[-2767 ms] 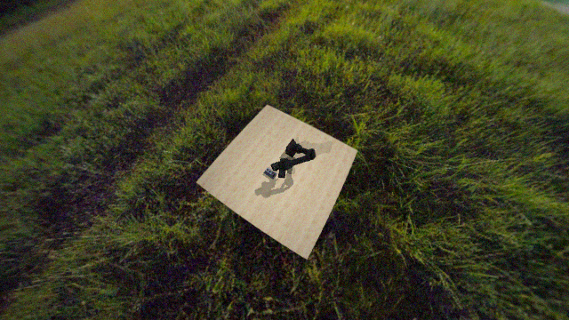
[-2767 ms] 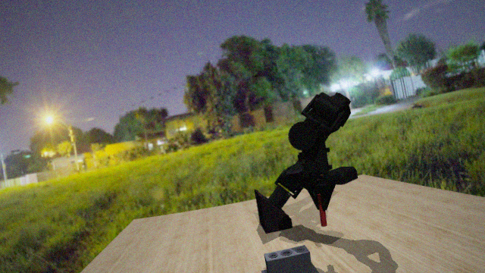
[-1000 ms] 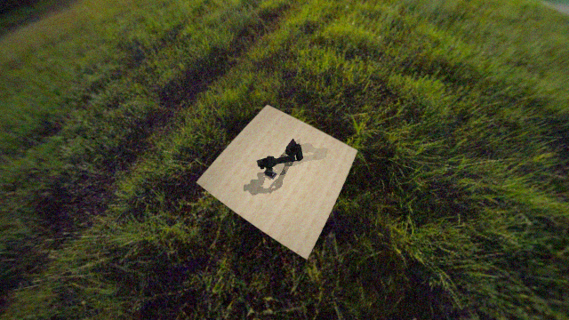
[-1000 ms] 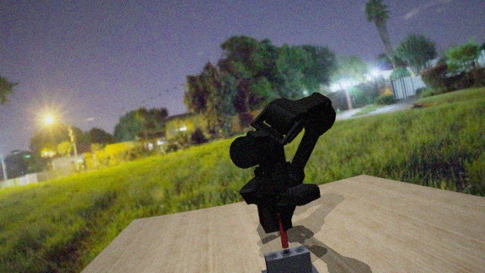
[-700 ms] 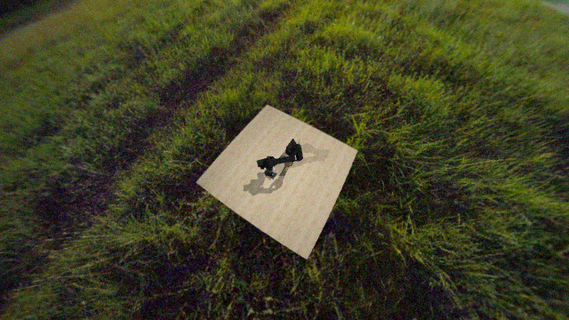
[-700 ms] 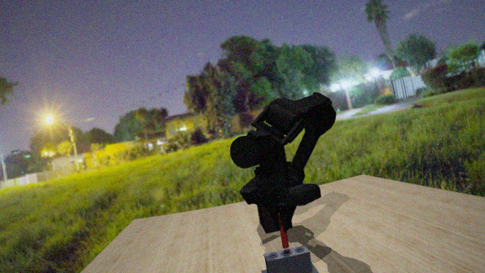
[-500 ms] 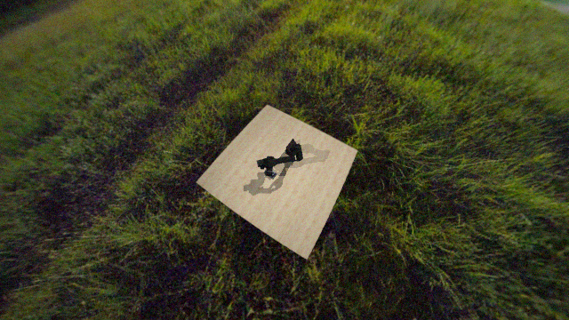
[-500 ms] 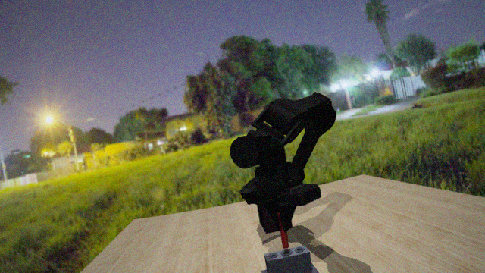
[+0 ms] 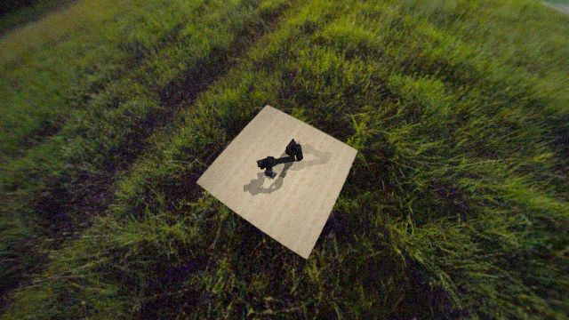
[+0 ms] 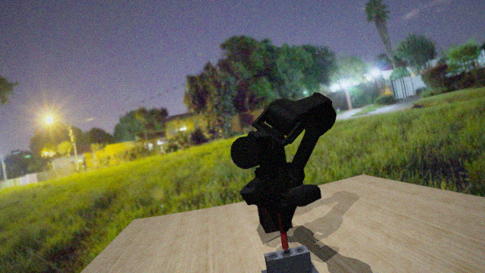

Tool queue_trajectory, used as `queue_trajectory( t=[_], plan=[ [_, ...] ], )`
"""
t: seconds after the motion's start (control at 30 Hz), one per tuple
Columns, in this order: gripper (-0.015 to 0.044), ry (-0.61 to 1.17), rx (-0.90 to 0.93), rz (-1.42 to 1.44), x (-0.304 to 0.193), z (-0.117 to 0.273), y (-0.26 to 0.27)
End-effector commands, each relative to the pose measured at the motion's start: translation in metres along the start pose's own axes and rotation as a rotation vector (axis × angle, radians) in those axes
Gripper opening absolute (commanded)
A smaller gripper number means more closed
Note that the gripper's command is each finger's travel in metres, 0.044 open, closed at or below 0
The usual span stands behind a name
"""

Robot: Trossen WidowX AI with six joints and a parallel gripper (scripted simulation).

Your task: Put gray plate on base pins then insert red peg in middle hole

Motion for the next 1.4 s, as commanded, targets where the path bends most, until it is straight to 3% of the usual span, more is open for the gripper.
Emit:
queue_trajectory(
  t=[0.0, 1.37],
  plan=[
    [0.0, 0.005, 0.0, -0.007, -0.001, -0.006, -0.001],
    [0.0, 0.001, -0.001, -0.002, -0.002, -0.017, 0.0]
  ],
)
Point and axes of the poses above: the point midway between the two fingers, 35 mm back from their tips, its own z axis back along the fingers, its own y axis across the jaws, x = y × z, the point moved 8 cm from there along z, back along the fingers, and after that the axes turned 5 degrees about z, right-handed, at the moved point
